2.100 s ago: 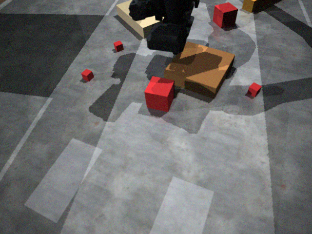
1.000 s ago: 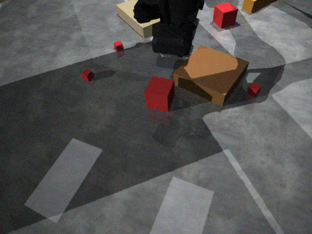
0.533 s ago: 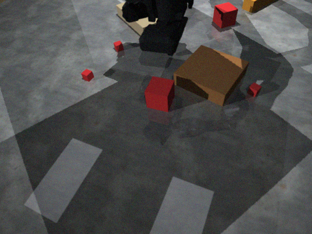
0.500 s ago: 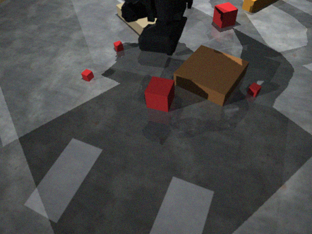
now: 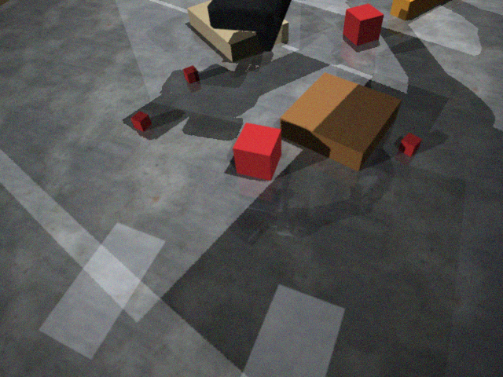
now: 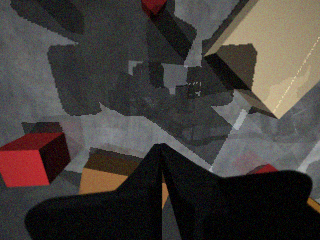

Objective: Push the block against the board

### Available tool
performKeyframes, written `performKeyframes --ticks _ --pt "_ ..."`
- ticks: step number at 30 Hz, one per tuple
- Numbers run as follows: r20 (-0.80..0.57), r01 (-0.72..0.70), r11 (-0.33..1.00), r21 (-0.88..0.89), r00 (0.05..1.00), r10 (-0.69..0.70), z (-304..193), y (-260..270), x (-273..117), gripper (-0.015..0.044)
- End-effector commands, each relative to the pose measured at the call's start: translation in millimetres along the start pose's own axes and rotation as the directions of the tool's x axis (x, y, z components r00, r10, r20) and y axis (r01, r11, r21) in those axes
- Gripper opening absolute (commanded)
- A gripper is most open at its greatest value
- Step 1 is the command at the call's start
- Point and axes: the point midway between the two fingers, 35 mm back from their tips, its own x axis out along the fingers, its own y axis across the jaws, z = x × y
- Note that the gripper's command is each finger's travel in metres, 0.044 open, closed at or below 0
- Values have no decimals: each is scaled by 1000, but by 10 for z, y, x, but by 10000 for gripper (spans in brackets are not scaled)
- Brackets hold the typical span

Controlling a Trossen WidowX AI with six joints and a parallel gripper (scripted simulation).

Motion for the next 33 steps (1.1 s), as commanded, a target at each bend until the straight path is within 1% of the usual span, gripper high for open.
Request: performKeyframes --ticks 1,10,19,23,28,29,31,33 --pt "9 10 1000 10 1000 -10 56 -33 -10 0" --pt "50 -7 955 298 999 -9 1035 -619 -125 0" --pt "41 -9 828 561 999 -17 1734 -1436 -117 0" --pt "23 -2 756 655 1000 -17 1925 -1809 -68 0" --pt "19 0 743 669 1000 -17 1953 -1868 -26 0" --pt "19 -1 743 669 1000 -17 1959 -1862 68 0" --pt "18 0 744 668 1000 -16 1962 -1857 375 0" --pt "17 0 744 668 1000 -16 1957 -1861 495 0"
